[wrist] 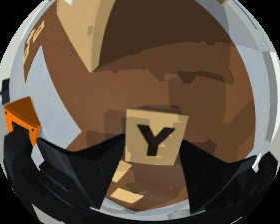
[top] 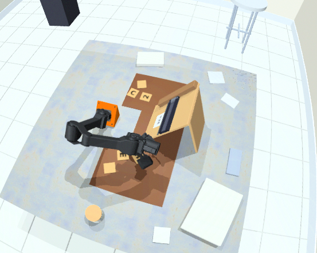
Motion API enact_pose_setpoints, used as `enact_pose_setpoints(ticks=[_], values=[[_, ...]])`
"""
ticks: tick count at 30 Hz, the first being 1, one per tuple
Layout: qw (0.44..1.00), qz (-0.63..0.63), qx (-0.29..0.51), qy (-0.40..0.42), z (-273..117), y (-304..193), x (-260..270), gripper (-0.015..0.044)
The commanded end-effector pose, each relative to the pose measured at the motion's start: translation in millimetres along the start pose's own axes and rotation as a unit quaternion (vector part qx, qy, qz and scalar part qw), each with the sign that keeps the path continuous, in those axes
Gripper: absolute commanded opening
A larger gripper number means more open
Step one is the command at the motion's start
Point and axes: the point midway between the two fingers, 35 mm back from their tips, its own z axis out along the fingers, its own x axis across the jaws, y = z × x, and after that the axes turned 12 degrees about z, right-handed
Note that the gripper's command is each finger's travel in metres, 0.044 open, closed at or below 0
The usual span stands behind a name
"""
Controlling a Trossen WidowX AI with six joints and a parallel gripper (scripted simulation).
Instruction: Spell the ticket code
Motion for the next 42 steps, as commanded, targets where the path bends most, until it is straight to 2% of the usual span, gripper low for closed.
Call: enact_pose_setpoints(ticks=[1, 24, 33, 42], values=[[1.000, 0.003, 0.000, 0.000, -3.0, 0.0, -0.1, 0.0000], [1.000, 0.002, -0.002, 0.000, -13.1, 1.3, 1.8, 0.0000], [0.990, 0.097, -0.097, -0.040, -30.6, 22.8, -5.5, 0.0000], [0.957, 0.194, -0.205, -0.072, -56.7, 42.0, -15.3, 0.0000]])
